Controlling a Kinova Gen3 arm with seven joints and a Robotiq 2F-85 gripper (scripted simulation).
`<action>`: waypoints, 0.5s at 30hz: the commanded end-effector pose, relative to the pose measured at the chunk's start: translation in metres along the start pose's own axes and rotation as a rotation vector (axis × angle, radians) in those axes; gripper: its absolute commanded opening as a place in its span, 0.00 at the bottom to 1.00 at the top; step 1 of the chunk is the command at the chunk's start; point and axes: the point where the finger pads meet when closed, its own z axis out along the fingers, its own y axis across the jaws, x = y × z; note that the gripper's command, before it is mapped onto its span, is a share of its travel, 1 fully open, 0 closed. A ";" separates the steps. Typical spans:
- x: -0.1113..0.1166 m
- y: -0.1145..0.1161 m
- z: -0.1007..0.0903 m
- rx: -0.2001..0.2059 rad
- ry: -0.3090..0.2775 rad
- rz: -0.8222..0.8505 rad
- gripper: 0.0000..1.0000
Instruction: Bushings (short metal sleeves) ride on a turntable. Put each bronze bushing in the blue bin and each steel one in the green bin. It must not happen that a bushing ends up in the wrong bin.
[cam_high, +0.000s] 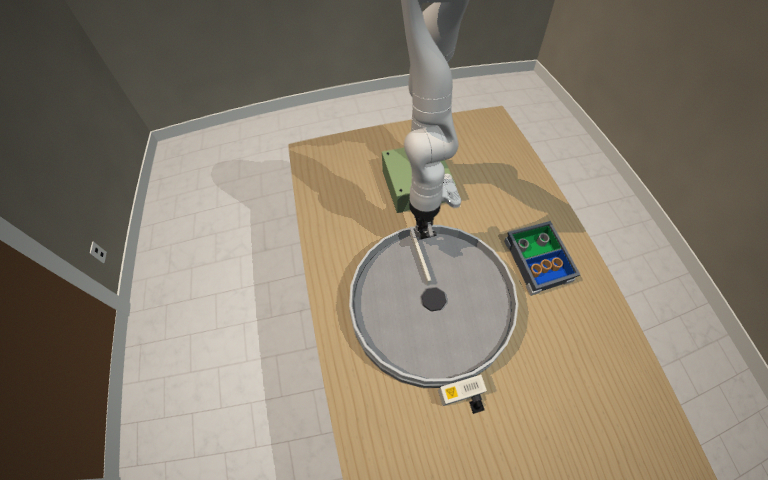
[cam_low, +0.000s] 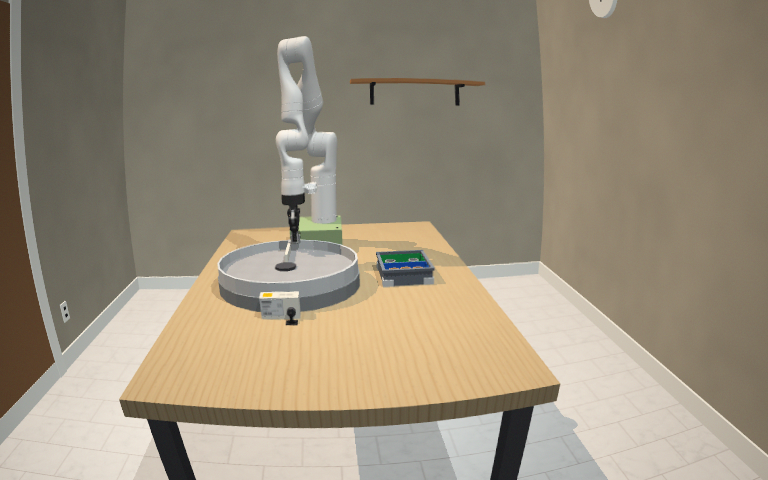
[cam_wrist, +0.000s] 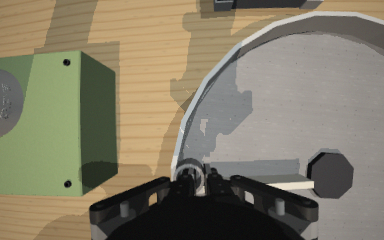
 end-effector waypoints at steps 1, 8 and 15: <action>0.000 0.000 -0.002 -0.002 -0.001 0.001 0.00; 0.000 0.000 -0.004 -0.002 -0.001 0.001 0.00; 0.000 0.000 -0.006 -0.002 -0.001 0.001 0.00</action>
